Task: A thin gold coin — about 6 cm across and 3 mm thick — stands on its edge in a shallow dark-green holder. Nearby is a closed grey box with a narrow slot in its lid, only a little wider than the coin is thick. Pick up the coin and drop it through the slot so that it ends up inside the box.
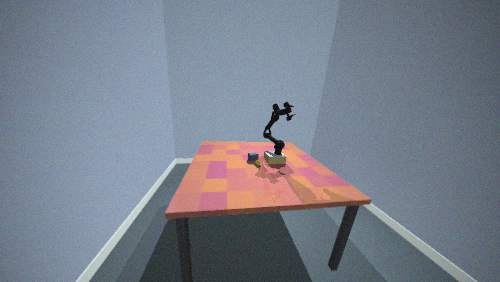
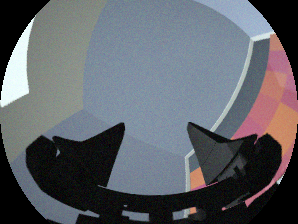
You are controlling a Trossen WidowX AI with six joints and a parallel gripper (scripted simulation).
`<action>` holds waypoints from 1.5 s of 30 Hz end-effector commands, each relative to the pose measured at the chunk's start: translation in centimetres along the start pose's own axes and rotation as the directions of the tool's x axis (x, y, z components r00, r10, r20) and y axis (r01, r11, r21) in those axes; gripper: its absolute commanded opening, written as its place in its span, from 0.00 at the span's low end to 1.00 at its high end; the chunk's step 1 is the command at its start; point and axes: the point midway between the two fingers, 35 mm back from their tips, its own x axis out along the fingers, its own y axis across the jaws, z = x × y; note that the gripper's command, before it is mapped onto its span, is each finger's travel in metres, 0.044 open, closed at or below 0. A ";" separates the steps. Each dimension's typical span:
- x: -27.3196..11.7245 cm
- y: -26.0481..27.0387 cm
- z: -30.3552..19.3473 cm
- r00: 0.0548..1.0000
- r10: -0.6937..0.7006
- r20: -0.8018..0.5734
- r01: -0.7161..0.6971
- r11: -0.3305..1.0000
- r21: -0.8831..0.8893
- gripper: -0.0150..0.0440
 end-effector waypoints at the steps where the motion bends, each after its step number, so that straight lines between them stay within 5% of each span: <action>1: 0.1 0.0 0.3 1.000 -0.001 0.009 0.001 1.000 0.005 0.89; 9: -0.2 -3.4 12.5 0.911 -0.101 0.401 0.018 0.978 0.206 0.53; 17: -4.0 -8.0 21.1 0.722 -0.245 0.647 -0.005 0.933 0.359 0.53; 25: -13.2 -14.4 28.2 0.352 -0.473 0.808 -0.089 0.842 0.532 0.53; 31: -22.1 -19.4 29.6 0.043 -0.647 0.762 -0.202 0.741 0.640 0.53; 37: -31.0 -23.9 27.4 -0.215 -0.791 0.573 -0.353 0.610 0.709 0.53; 45: -40.6 -28.7 19.2 -0.374 -0.914 0.157 -0.606 0.369 0.705 0.53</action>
